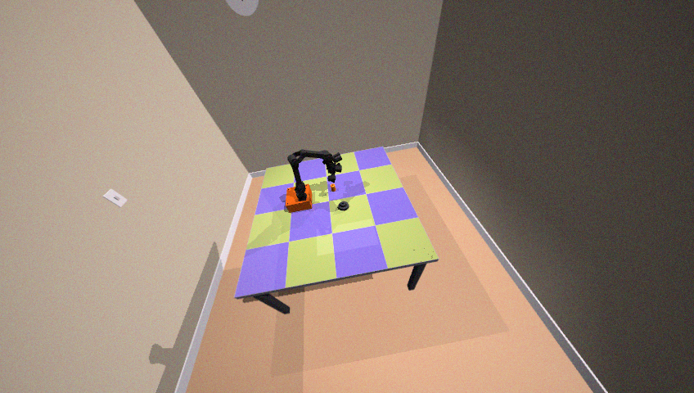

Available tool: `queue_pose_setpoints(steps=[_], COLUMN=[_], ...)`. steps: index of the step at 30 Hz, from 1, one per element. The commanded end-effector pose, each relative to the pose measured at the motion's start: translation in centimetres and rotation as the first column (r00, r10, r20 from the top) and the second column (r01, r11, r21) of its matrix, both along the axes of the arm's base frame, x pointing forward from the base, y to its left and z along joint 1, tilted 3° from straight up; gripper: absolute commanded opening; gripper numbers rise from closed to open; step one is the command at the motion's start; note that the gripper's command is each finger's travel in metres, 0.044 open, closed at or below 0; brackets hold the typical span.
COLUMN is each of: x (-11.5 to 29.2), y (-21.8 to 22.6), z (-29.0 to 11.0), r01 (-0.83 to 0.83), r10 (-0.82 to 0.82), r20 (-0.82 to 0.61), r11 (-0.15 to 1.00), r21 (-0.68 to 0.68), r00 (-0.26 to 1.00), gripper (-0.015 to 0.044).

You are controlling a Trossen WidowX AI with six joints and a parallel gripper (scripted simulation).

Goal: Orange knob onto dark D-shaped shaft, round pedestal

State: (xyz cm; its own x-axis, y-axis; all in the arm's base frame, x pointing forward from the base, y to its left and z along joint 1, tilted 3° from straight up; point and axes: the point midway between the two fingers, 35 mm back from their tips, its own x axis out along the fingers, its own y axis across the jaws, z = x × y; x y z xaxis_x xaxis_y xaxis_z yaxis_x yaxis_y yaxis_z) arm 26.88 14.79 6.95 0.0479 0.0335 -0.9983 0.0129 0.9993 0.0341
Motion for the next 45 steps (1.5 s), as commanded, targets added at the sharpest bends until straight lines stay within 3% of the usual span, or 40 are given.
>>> queue_pose_setpoints(steps=[1, 17, 45], x=[-2.8, -2.8, -2.7], y=[1.4, 0.8, 0.7], z=[-1.5, -6.4, -10.5], r01=[-0.02, -0.02, -0.021], r10=[0.017, 0.017, 0.017], r20=[-0.049, -0.049, -0.049], r11=[0.997, 0.997, 0.997], r21=[-0.073, -0.074, -0.074], r00=[0.999, 0.999, 0.999], gripper=[0.044, 0.044, 0.044])
